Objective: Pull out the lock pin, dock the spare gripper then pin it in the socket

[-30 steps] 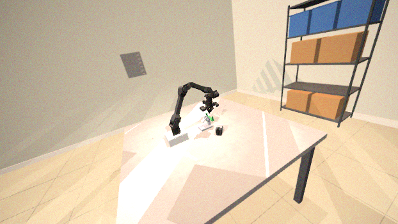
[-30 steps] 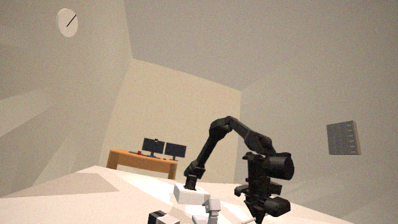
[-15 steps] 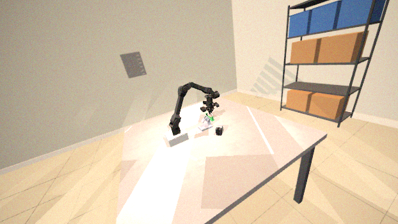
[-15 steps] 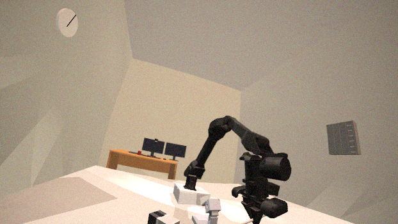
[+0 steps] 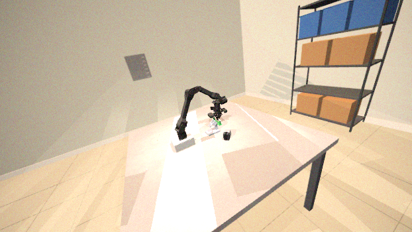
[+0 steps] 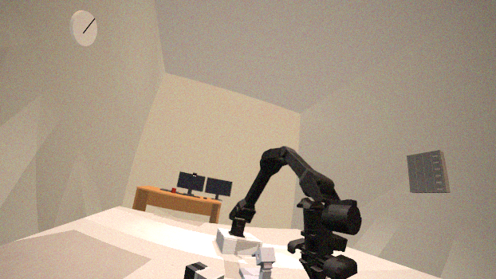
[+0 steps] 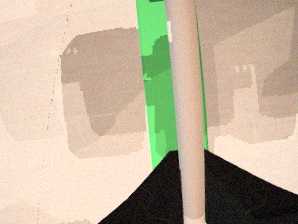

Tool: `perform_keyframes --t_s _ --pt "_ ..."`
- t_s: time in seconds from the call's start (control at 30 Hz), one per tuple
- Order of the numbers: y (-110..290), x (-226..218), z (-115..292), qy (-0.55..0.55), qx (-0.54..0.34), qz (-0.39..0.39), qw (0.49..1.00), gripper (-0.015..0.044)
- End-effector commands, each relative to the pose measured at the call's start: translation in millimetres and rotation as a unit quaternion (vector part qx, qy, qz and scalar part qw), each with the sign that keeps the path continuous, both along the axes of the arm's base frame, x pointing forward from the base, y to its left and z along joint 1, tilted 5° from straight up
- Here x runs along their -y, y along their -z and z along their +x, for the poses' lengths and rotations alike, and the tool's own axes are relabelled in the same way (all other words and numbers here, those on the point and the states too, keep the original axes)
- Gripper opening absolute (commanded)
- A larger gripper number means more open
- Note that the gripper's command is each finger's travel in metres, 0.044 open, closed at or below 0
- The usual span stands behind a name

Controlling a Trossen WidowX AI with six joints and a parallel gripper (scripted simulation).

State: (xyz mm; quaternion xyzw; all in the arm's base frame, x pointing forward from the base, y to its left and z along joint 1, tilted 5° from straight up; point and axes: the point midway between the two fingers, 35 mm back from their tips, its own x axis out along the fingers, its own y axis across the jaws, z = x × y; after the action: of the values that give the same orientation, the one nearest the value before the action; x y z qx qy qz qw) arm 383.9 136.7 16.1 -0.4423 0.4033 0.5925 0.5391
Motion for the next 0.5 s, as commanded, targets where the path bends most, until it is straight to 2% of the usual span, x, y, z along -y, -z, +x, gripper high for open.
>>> perform_keyframes --t_s 0.0,0.47 --pt "9 0 -1 0.002 -0.002 0.0 1.0 0.0" --pt "19 -1 -2 0.003 0.002 0.001 1.0 0.0"
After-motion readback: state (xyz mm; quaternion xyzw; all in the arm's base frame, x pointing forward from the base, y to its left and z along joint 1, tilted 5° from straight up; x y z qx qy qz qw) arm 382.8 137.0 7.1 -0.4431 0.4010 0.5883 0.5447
